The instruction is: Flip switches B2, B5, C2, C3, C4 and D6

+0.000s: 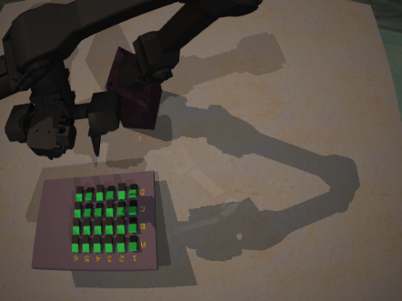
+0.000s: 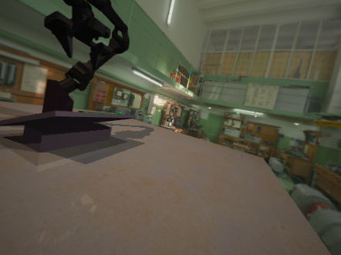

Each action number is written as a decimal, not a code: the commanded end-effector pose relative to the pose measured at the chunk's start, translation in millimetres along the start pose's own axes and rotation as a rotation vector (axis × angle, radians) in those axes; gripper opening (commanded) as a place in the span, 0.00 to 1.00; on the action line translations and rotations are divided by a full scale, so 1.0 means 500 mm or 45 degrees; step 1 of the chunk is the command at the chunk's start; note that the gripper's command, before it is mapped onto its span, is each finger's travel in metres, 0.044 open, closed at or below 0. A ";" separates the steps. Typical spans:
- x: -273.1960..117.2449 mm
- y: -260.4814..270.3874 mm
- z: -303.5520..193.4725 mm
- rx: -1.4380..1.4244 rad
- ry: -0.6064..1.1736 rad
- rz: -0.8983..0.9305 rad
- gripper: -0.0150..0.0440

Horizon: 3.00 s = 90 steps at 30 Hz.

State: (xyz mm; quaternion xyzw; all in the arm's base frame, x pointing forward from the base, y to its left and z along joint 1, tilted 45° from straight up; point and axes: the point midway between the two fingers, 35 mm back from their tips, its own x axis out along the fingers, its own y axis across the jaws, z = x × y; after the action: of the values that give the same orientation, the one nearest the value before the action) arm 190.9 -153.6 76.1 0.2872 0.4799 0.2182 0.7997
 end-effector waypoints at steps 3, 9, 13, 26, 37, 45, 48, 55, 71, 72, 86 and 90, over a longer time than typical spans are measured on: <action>0.039 0.008 0.011 -0.001 0.005 -0.006 0.80; 0.189 0.071 0.029 -0.018 0.006 0.032 0.53; 0.204 0.081 0.029 -0.020 0.006 0.042 0.35; 0.274 0.084 0.027 -0.020 -0.028 0.044 0.25; 0.297 0.085 0.026 -0.020 -0.029 0.045 0.25; 0.320 0.086 0.027 -0.020 -0.029 0.045 0.25; 0.323 0.086 0.027 -0.020 -0.029 0.045 0.25; 0.323 0.086 0.027 -0.020 -0.029 0.045 0.25; 0.323 0.086 0.026 -0.020 -0.029 0.045 0.25; 0.324 0.086 0.026 -0.020 -0.029 0.046 0.25; 0.327 0.086 0.026 -0.020 -0.029 0.046 0.25; 0.328 0.086 0.026 -0.020 -0.029 0.046 0.25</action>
State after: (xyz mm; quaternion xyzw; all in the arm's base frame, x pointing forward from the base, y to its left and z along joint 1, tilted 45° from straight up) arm 272.4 -23.0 5.3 0.2905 0.4630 0.2341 0.8040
